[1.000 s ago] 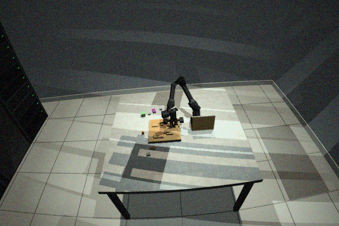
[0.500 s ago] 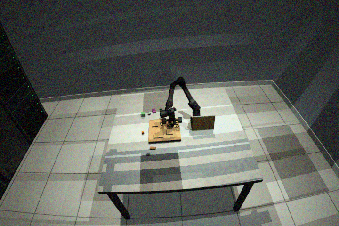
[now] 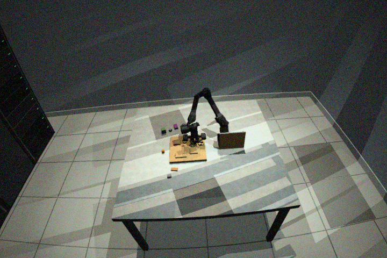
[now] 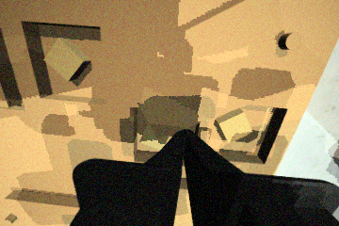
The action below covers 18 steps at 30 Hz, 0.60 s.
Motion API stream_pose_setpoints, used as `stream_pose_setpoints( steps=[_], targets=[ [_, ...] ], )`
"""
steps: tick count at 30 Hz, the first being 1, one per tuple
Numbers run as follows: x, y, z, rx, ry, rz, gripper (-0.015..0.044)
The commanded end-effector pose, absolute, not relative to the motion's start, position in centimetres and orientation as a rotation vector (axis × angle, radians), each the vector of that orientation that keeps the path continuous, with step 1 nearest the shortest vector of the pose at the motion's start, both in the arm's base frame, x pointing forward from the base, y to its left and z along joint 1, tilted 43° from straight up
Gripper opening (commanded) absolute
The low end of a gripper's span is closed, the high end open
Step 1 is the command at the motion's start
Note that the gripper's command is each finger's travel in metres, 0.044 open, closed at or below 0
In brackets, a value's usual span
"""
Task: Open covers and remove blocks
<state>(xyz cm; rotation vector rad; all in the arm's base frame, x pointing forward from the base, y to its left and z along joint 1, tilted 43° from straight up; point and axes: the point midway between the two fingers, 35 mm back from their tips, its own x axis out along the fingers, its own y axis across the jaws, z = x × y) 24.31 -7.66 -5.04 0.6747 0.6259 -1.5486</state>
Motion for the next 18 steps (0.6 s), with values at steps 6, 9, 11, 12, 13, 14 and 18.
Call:
stream_pose_setpoints(
  steps=[6, 9, 11, 12, 13, 14, 18],
  targets=[
    [25.2, -8.3, -4.5, 0.673, 0.622, -1.548, 0.0000],
    [25.5, -8.6, -4.3, 0.673, 0.622, -1.548, 0.0000],
    [25.7, -8.7, -4.2, 0.673, 0.622, -1.548, 0.0000],
    [25.8, -8.8, -4.1, 0.673, 0.622, -1.548, 0.0000],
    [25.8, -8.8, -4.1, 0.673, 0.622, -1.548, 0.0000],
    [25.8, -8.9, -4.0, 0.673, 0.622, -1.548, 0.0000],
    [26.0, -9.0, -3.9, 0.673, 0.622, -1.548, 0.0000]
  ],
)
